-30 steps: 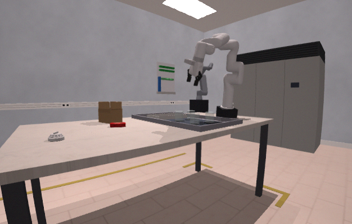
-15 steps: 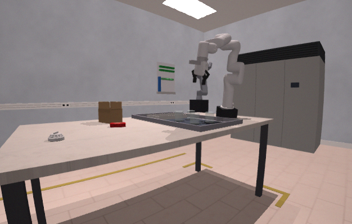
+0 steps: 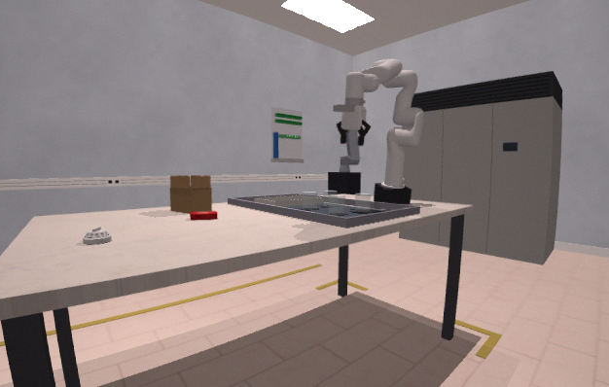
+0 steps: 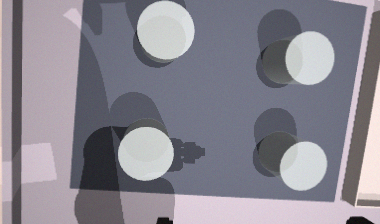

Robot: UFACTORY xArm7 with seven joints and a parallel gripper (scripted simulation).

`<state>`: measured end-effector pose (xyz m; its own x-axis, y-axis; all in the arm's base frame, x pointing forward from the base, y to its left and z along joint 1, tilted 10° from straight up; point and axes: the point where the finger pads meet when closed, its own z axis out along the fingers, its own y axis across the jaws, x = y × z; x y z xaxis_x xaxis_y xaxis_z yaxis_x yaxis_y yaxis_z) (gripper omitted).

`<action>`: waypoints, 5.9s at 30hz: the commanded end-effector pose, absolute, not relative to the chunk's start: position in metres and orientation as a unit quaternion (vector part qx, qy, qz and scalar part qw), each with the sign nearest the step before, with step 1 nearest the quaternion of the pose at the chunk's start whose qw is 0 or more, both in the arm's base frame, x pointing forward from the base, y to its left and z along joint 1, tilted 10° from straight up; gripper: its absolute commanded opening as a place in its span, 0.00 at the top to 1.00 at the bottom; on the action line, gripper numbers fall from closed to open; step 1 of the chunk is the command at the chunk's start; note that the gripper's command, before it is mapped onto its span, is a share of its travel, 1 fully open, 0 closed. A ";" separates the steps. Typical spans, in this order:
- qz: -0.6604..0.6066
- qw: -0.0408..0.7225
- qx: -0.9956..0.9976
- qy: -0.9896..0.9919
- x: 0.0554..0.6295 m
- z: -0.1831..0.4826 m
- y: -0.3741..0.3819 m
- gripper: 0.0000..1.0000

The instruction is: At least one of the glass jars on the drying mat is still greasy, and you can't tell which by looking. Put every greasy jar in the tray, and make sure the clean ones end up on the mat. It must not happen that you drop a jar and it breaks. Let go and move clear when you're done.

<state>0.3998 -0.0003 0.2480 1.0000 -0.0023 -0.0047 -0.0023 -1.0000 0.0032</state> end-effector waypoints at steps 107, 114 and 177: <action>0.050 -0.072 0.996 -0.035 0.463 0.191 -0.058 1.00; 0.050 -0.072 0.996 -0.035 0.465 0.167 -0.054 1.00; 0.050 -0.072 0.996 -0.035 0.469 0.024 -0.110 1.00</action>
